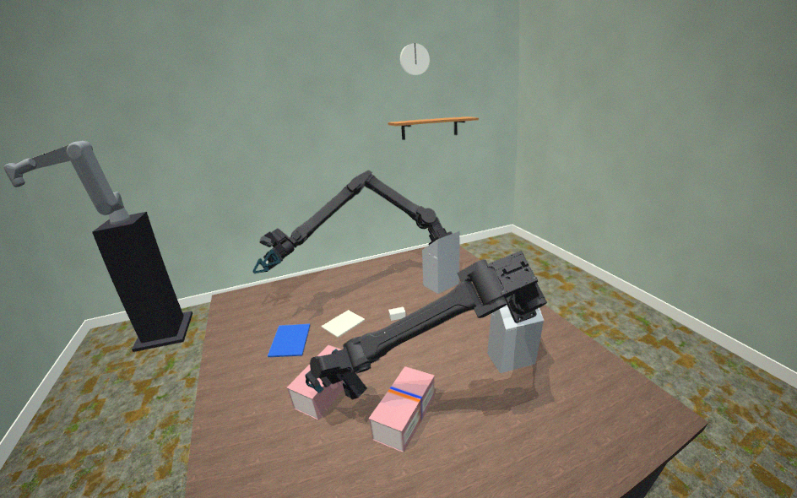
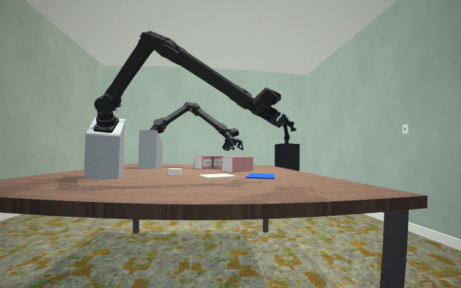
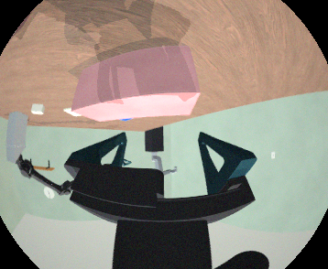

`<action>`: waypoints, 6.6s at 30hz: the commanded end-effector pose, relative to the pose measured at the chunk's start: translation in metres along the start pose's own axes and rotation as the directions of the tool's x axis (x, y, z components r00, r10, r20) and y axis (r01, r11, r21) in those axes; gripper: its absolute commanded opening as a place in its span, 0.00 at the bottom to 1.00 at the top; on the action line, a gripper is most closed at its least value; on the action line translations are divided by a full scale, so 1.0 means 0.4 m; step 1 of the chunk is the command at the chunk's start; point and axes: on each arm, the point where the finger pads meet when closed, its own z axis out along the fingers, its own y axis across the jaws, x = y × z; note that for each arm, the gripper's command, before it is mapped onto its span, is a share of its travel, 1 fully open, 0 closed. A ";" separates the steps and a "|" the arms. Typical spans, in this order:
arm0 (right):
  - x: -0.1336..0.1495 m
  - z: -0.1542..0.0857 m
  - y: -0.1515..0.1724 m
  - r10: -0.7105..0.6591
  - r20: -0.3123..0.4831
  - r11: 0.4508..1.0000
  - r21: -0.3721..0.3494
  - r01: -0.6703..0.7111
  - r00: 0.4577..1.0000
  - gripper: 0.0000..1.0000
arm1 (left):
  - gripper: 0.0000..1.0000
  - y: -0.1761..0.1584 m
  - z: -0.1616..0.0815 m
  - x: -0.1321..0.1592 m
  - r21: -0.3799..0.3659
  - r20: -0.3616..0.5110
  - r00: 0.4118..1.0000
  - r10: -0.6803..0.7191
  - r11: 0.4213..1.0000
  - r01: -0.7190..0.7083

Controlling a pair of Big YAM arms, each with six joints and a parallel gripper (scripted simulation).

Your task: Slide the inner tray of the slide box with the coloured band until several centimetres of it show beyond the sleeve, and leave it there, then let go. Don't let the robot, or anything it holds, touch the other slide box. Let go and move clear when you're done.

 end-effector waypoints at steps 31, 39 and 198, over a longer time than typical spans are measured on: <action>-0.025 0.001 -0.011 -0.009 0.017 1.000 0.007 0.009 1.000 0.00 | 1.00 -0.027 -0.010 0.021 0.020 -0.012 1.000 0.004 1.000 -0.004; -0.025 0.001 -0.011 -0.009 0.017 1.000 0.007 0.009 1.000 0.00 | 0.00 -0.027 -0.010 0.021 0.020 -0.012 1.000 0.004 1.000 -0.004; 0.323 -0.453 -0.092 -0.287 -0.445 0.870 0.249 0.425 0.848 0.00 | 0.00 0.010 -0.436 -0.462 -0.698 -0.278 -0.225 0.934 -0.357 -0.621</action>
